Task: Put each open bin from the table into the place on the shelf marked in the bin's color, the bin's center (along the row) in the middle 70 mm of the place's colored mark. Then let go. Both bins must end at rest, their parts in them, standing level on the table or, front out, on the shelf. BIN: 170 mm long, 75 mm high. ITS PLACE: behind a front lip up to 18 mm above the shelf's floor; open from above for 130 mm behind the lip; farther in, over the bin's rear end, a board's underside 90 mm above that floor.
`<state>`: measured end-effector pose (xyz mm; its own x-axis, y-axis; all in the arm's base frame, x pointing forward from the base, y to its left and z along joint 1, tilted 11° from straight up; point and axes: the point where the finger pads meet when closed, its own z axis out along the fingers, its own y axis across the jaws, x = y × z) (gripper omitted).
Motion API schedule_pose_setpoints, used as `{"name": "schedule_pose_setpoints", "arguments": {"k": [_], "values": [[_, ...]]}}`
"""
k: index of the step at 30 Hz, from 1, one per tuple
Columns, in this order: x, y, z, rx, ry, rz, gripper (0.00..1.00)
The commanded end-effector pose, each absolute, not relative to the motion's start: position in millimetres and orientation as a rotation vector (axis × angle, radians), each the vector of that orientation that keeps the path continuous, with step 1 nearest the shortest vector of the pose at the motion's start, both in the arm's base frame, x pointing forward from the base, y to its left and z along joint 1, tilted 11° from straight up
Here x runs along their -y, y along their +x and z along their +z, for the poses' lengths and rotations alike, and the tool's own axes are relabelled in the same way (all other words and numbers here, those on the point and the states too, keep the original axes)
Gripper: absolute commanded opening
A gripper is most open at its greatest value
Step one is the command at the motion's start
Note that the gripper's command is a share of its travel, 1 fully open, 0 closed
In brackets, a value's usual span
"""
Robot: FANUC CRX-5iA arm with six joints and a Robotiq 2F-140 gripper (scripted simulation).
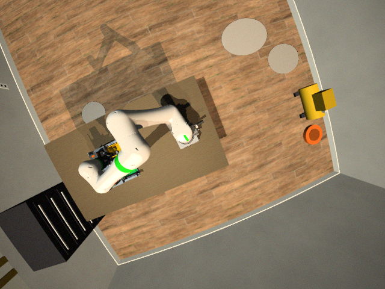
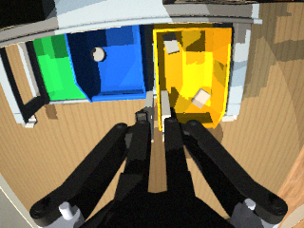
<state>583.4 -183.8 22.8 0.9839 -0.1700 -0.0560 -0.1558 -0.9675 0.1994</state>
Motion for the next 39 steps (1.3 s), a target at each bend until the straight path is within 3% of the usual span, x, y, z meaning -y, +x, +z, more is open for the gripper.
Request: {"name": "schedule_pose_setpoints", "arguments": {"k": [1,39], "values": [[183,584,29,0.243,2.934,-0.107,0.06],[177,585,57,0.243,2.934,-0.107,0.06]]}}
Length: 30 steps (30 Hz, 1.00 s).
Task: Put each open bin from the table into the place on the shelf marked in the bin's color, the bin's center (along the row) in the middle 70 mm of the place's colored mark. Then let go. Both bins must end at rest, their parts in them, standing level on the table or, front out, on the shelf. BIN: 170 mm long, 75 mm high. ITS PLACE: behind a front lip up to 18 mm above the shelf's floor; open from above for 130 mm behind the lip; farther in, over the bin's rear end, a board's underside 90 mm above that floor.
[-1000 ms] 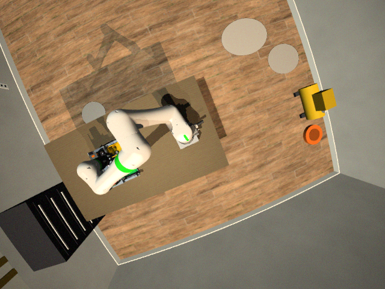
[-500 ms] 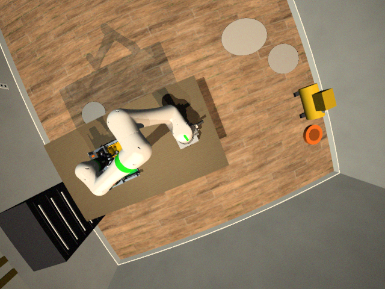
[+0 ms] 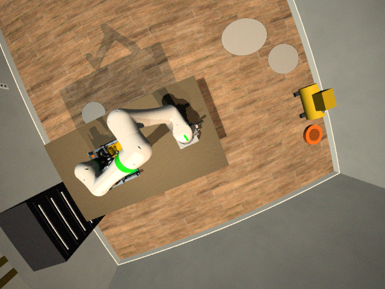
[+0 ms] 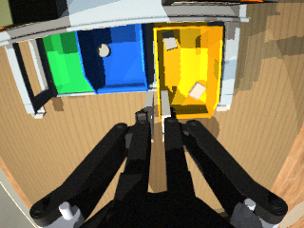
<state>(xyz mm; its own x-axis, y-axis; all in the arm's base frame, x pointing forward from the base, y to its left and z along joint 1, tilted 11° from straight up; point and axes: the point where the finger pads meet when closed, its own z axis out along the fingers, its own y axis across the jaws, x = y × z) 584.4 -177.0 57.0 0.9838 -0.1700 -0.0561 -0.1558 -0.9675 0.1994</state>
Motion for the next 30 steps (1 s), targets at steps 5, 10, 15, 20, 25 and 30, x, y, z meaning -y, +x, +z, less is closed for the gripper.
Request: {"name": "schedule_pose_setpoints", "arguments": {"k": [5,10,15,20,25,30], "values": [[176.9,584.6,57.6,0.243,2.934,-0.107,0.06],[176.9,584.6,57.6,0.243,2.934,-0.107,0.00],[176.9,584.6,57.6,0.243,2.934,-0.107,0.00],[176.9,584.6,57.6,0.243,2.934,-0.107,0.00],[176.9,584.6,57.6,0.243,2.934,-0.107,0.00],[176.9,584.6,57.6,0.243,2.934,-0.107,0.00]]}}
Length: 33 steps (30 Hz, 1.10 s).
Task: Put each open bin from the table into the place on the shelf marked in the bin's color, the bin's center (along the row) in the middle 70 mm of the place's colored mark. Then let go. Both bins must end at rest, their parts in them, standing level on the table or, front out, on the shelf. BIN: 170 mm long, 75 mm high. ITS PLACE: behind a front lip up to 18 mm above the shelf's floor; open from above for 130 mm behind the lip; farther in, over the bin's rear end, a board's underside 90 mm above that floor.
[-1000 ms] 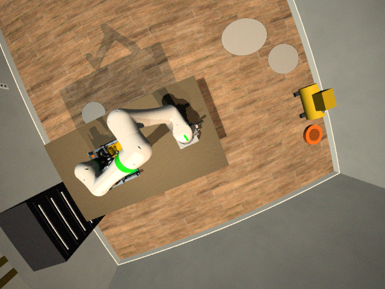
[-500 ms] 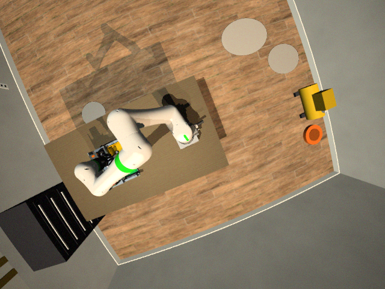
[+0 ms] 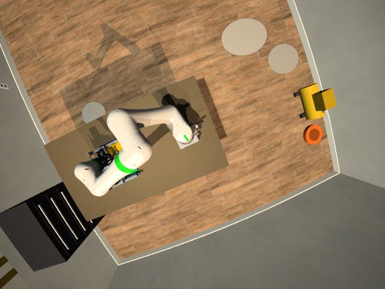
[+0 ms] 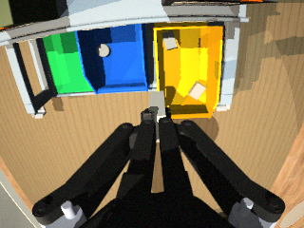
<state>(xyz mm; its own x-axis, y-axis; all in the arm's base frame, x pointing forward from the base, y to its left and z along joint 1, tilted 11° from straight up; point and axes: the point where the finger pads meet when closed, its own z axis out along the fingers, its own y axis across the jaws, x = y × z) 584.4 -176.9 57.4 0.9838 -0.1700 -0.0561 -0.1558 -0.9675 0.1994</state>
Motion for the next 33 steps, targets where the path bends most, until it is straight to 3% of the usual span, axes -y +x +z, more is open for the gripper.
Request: {"name": "schedule_pose_setpoints", "arguments": {"k": [1,15,33], "values": [[177,585,58,0.243,2.934,-0.107,0.00],[177,583,58,0.219,2.936,-0.108,0.00],[192,539,54,-0.630,2.895,-0.156,0.00]]}}
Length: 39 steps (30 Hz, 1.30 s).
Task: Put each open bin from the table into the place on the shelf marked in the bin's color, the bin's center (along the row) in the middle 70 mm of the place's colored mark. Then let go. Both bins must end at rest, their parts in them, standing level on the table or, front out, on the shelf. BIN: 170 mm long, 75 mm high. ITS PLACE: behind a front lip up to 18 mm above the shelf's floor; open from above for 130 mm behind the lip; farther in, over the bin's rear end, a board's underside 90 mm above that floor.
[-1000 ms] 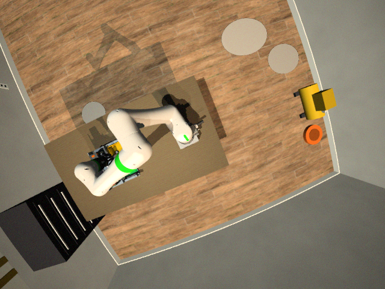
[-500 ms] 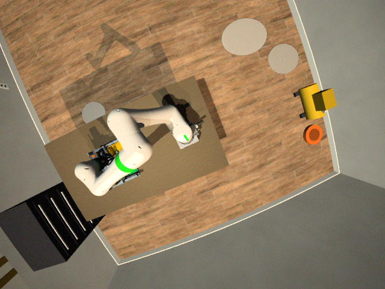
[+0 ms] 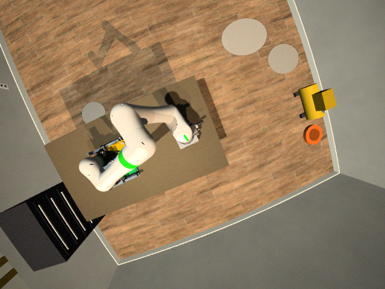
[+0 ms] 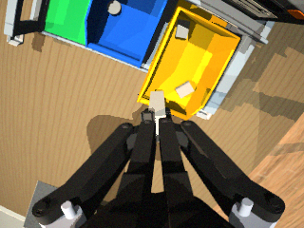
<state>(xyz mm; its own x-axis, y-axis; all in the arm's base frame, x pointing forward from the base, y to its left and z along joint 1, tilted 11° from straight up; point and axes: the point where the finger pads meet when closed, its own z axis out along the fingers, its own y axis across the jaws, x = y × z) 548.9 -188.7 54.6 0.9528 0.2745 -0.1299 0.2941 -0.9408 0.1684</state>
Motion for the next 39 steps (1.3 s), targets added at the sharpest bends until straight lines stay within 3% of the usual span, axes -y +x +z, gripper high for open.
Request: {"name": "schedule_pose_setpoints", "arguments": {"k": [1,31,39], "values": [[192,536,54,-0.675,2.885,-0.158,0.00],[209,460,40,-1.889,2.328,-0.221,0.00],[210,456,39,-1.945,2.284,-0.224,0.00]]}}
